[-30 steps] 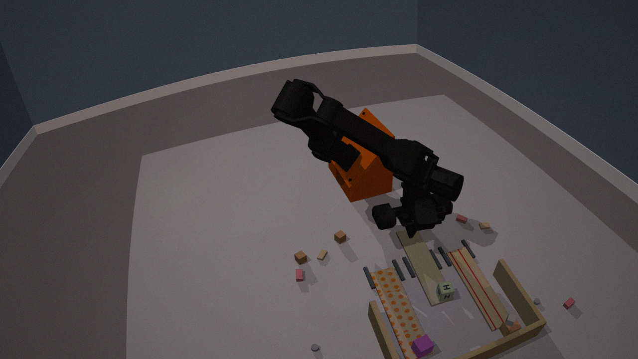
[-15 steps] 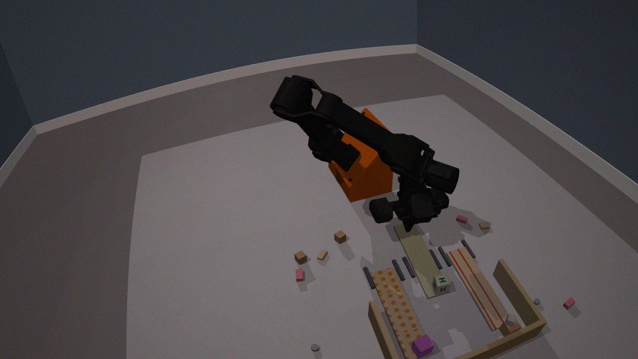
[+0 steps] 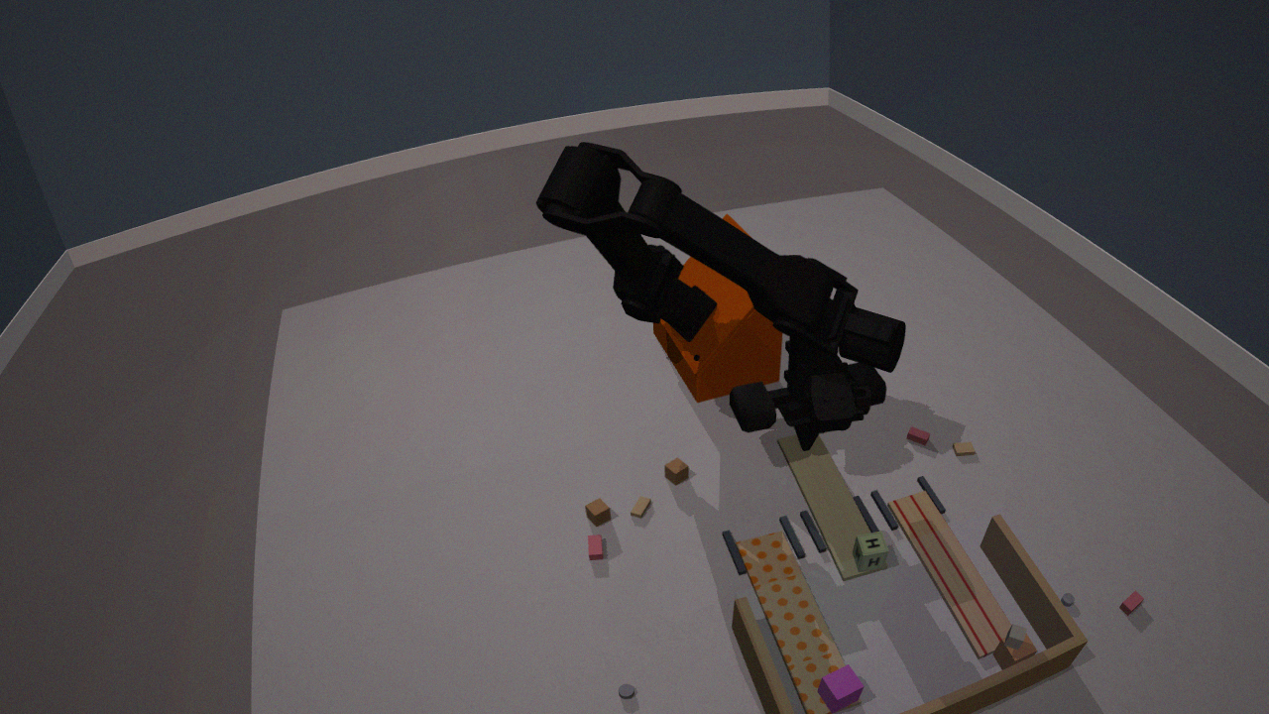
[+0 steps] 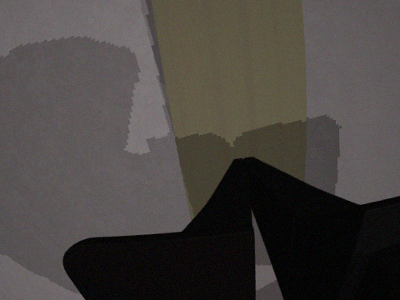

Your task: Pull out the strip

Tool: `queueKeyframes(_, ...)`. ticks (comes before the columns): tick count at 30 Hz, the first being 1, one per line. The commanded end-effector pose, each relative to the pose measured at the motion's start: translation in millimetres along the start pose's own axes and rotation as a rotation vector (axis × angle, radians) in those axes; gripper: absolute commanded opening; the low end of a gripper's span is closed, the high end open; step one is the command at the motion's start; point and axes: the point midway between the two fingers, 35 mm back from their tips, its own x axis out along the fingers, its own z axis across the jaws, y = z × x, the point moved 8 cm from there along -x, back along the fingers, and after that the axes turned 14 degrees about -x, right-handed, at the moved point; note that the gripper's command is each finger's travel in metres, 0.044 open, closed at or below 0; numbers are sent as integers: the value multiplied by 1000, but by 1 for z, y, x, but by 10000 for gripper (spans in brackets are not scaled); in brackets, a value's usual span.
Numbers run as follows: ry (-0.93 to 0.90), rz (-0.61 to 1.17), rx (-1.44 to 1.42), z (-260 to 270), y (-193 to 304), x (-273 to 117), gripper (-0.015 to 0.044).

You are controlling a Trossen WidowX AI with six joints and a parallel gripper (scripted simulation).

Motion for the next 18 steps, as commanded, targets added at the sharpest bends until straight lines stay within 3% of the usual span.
queueKeyframes(1, -1, 32, -8, 0, 14, 5, 0)
queueKeyframes(18, -1, 32, -9, 2, 21, 5, 0)
